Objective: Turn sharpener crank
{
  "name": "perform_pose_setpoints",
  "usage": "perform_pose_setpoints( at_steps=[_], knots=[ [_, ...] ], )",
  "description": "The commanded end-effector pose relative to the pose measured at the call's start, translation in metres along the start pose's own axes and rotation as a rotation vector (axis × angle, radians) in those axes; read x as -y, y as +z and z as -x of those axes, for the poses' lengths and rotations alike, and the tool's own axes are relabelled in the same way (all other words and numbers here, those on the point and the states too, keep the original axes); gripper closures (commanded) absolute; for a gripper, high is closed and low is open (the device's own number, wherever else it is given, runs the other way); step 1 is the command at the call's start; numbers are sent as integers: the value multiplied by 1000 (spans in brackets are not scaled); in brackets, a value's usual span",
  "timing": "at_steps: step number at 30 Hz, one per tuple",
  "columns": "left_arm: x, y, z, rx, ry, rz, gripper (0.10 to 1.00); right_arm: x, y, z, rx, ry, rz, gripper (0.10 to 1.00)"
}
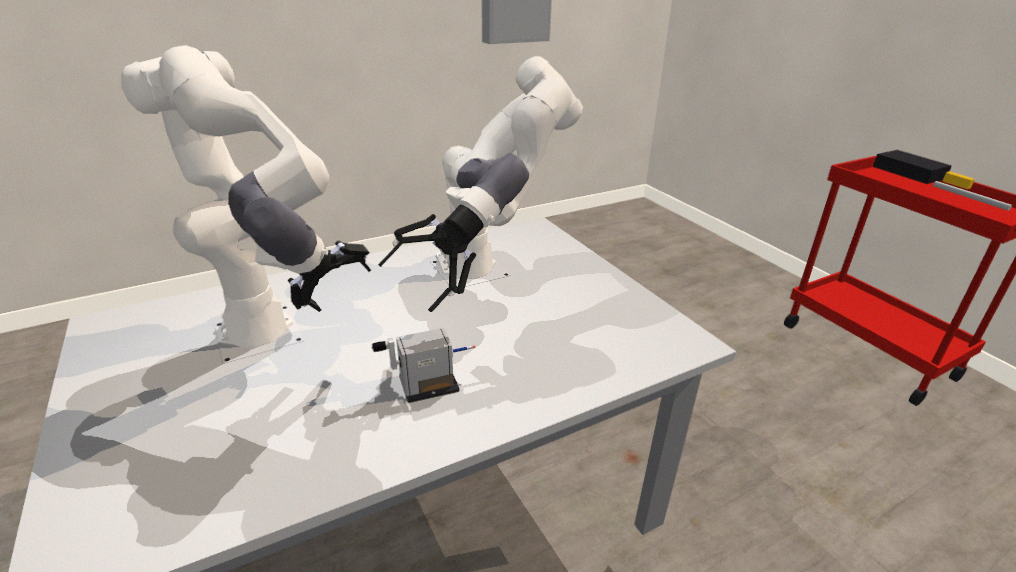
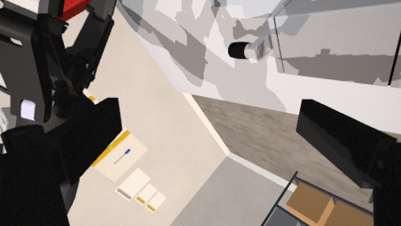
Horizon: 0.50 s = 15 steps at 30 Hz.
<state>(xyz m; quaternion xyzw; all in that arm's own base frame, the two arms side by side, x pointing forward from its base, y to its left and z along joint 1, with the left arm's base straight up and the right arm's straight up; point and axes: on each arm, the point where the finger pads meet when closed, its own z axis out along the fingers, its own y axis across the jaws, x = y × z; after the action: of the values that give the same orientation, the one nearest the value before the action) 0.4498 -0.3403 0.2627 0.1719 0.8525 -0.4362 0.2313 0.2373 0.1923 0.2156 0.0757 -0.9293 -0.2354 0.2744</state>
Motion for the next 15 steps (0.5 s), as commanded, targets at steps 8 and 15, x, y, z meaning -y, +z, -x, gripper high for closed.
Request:
perform_pose_setpoints(
  at_steps=[8,15],
  knots=[
    [0,0,0,0,0,0,98,27,-38,20,70,-138,5,98],
    [0,0,0,0,0,0,98,48,-66,30,122,-181,3,98]
  ],
)
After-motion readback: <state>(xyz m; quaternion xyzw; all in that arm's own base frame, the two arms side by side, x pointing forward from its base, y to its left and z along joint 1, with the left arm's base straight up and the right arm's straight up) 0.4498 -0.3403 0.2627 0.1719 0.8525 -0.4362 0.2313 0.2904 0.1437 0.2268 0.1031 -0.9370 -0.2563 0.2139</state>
